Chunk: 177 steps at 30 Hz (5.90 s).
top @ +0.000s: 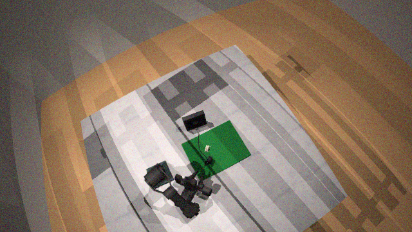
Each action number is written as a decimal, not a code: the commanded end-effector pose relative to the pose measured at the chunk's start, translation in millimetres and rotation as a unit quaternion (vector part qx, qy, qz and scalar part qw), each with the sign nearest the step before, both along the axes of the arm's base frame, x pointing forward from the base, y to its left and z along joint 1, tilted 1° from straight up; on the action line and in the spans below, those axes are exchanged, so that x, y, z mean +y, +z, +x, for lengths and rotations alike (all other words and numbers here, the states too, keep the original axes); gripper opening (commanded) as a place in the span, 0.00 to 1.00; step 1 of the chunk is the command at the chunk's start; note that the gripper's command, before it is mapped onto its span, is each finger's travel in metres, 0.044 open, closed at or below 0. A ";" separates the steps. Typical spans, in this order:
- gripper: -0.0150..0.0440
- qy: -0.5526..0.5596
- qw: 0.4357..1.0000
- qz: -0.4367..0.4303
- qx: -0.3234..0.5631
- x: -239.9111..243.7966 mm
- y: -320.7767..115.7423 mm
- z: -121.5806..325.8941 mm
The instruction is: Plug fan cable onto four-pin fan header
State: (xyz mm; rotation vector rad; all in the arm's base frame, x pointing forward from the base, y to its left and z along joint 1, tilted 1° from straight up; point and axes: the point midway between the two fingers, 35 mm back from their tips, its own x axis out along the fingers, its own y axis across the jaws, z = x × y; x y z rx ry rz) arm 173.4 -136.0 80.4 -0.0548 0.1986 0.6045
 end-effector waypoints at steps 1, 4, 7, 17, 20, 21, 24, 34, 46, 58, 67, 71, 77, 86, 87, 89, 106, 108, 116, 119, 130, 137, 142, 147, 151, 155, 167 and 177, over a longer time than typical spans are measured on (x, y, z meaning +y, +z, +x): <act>0.54 0.005 1.000 0.000 -0.007 -3.6 6.4 -3.5; 0.67 0.031 0.999 0.001 0.014 1.8 6.7 -2.4; 0.80 0.061 0.997 0.001 0.043 8.1 6.8 -1.4; 1.00 0.144 0.978 -0.017 0.148 24.5 6.7 -0.3; 1.00 0.163 0.970 -0.027 0.181 27.9 6.8 -0.4; 1.00 0.168 0.966 -0.031 0.192 28.8 6.8 -0.4; 1.00 0.182 0.956 -0.044 0.225 31.2 7.0 -0.5; 1.00 0.202 0.917 -0.100 0.330 34.5 9.7 0.1; 1.00 0.174 0.865 -0.183 0.433 31.2 19.1 4.8; 1.00 0.093 0.818 -0.272 0.499 24.3 38.0 14.9; 1.00 0.006 0.789 -0.330 0.518 19.6 59.3 25.2; 1.00 -0.021 0.783 -0.343 0.518 18.7 66.2 28.2; 1.00 0.006 0.788 -0.332 0.519 21.7 59.7 26.3; 1.00 0.019 0.785 -0.369 0.497 71.1 108.6 104.8; 1.00 0.019 0.785 -0.370 0.496 72.6 109.6 106.3; 1.00 0.019 0.785 -0.370 0.496 72.6 109.6 106.3; 1.00 0.019 0.785 -0.370 0.496 74.0 9.5 109.4; 1.00 0.019 0.785 -0.370 0.496 74.0 9.5 109.4; 1.00 0.019 0.785 -0.370 0.496 74.0 7.9 109.6; 1.00 0.019 0.785 -0.370 0.496 74.0 4.1 110.0; 1.00 0.019 0.785 -0.370 0.496 74.0 -14.0 111.3; 1.00 0.019 0.785 -0.370 0.496 74.3 -25.4 111.4; 1.00 0.019 0.785 -0.370 0.496 74.5 -33.5 111.2; 1.00 0.019 0.785 -0.370 0.496 74.7 -40.3 110.9; 1.00 0.019 0.785 -0.370 0.496 74.7 -40.6 110.9; 1.00 0.019 0.785 -0.370 0.496 74.7 -40.6 110.9; 0.51 0.021 0.787 -0.370 0.493 74.8 -38.4 112.6; 0.40 0.021 0.787 -0.370 0.493 74.8 -38.4 112.6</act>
